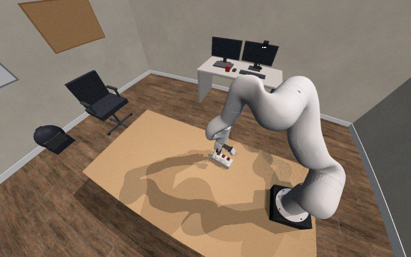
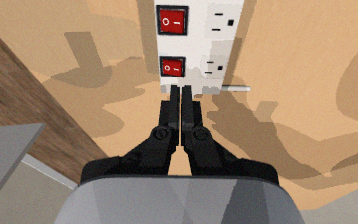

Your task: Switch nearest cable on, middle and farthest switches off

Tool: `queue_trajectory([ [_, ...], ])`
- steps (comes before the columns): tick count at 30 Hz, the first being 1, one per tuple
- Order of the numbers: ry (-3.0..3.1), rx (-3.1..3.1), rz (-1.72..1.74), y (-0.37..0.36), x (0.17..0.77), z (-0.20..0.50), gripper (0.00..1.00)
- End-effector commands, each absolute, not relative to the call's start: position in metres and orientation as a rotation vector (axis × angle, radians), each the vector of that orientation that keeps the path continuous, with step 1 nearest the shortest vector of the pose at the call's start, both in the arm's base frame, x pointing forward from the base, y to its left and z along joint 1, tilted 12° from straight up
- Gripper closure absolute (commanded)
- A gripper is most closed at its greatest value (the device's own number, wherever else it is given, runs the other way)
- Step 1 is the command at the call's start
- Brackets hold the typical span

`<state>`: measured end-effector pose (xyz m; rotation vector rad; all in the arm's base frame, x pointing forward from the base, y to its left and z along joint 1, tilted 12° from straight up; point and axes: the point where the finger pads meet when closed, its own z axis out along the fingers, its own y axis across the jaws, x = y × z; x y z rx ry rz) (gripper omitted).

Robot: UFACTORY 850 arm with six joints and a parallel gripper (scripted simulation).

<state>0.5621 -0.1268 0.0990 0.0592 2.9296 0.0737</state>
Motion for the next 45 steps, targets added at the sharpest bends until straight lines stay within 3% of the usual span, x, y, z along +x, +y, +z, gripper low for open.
queue_trajectory([
  [1,2.928,0.059,0.073,-0.127,0.563,0.100,1.00],
  [45,2.929,0.059,0.073,-0.125,0.571,0.064,1.00],
])
